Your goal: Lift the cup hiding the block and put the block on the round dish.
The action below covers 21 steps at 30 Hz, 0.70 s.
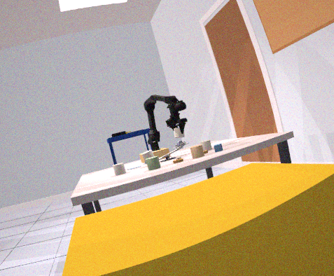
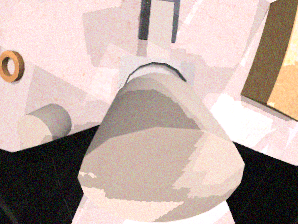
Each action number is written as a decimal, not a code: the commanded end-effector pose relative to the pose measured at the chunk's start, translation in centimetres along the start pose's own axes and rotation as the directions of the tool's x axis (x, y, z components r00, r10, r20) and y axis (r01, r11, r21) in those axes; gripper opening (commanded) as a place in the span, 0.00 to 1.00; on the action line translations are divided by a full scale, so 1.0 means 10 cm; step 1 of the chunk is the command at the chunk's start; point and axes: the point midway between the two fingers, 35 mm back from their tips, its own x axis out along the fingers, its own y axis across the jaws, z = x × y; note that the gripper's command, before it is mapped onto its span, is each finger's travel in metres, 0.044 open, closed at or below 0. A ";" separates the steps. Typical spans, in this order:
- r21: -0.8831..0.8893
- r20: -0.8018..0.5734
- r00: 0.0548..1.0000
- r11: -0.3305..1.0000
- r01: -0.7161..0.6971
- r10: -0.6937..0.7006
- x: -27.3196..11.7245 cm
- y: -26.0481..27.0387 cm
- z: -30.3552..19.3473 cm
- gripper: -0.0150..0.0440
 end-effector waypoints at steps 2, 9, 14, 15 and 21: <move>0.004 -0.005 1.000 1.000 -0.010 0.010 -0.10 0.00 0.00 0.25; 0.004 -0.005 1.000 1.000 -0.010 0.010 -0.19 -0.02 0.00 0.25; 0.004 -0.005 1.000 1.000 -0.010 0.010 -0.25 -0.04 0.00 0.25; 0.004 -0.005 1.000 1.000 -0.010 0.010 -0.27 -0.04 0.00 0.25; 0.000 0.000 1.000 1.000 0.000 0.000 -0.22 -0.04 0.01 0.25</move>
